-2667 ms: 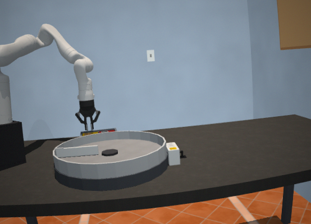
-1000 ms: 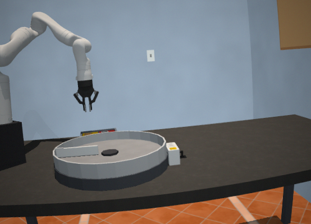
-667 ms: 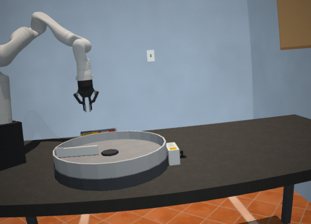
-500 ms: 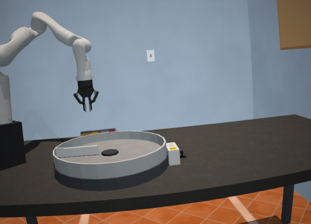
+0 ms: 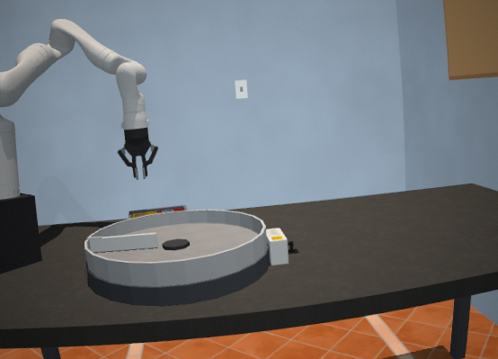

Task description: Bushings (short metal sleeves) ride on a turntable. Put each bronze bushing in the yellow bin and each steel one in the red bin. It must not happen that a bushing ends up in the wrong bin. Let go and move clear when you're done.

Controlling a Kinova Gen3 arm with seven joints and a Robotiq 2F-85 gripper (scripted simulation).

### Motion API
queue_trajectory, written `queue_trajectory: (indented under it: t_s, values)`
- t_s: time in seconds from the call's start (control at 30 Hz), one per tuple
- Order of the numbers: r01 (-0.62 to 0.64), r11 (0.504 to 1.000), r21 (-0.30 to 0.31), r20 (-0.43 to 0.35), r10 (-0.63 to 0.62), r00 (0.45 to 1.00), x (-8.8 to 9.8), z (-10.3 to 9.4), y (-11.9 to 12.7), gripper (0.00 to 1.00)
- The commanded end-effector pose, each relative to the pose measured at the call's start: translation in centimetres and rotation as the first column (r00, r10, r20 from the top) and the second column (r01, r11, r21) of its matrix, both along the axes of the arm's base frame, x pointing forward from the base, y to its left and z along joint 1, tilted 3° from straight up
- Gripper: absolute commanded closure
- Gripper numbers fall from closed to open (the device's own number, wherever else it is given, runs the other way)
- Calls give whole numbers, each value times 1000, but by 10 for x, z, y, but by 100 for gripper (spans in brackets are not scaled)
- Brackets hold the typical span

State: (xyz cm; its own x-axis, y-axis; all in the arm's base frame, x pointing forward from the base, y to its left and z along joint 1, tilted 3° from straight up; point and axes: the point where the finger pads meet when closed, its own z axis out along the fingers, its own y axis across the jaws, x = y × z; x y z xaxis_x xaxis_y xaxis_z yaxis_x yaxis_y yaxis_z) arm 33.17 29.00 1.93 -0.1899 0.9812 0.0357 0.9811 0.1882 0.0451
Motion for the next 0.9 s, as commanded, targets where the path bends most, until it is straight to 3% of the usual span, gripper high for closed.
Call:
queue_trajectory:
  t_s: [0.0, 0.33, 0.37, 0.87]
  values:
    - [0, 1000, 1, 1, 0, 1000, 0, 1, 0, 81]
    - [0, 1000, 1, 1, 0, 1000, 0, 1, 0, 81]
    - [0, 1000, 1, 1, 0, 1000, 0, 1, 0, 0]
    - [0, 1000, 1, 1, 0, 1000, 0, 1, 0, 0]
